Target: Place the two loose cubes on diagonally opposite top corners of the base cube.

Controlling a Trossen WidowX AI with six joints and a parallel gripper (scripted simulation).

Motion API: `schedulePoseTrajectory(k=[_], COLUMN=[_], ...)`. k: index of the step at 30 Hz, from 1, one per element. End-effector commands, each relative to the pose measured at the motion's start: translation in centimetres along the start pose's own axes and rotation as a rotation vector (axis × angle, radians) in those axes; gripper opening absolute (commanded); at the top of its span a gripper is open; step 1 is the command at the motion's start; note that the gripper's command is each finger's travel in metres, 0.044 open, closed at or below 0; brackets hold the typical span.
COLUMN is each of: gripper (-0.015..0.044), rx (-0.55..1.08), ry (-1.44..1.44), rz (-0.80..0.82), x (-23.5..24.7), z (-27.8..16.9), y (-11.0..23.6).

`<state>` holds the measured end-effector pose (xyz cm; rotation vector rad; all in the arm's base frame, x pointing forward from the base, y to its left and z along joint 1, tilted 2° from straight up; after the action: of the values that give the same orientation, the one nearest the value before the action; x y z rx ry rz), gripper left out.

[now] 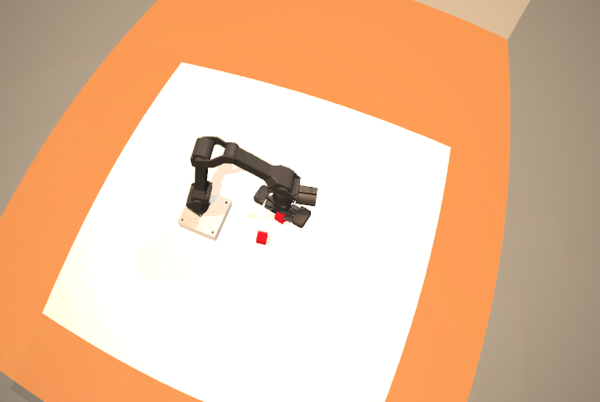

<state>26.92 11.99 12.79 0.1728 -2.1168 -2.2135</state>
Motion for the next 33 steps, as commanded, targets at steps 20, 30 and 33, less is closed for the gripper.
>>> schedulePoseTrajectory(k=[20,30,33], gripper=[0.0205,0.0205,0.0258], rx=[0.0,0.0,-0.001], ry=[0.0,0.0,-0.043], rz=[0.0,0.0,-0.003], x=[0.0,0.0,0.0], z=[0.0,0.0,-0.1], y=[1.6,3.0,2.9])
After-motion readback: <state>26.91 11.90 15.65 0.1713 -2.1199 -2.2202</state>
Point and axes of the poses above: the point midway between the two fingers, 35 mm back from their tips, its own y axis back along the fingers, its own x axis across the jaws, z = x × y, the point moved 7 cm from there along y, back along the fingers, and after that the axes turned 7 degrees about y, right-handed, at the moved point
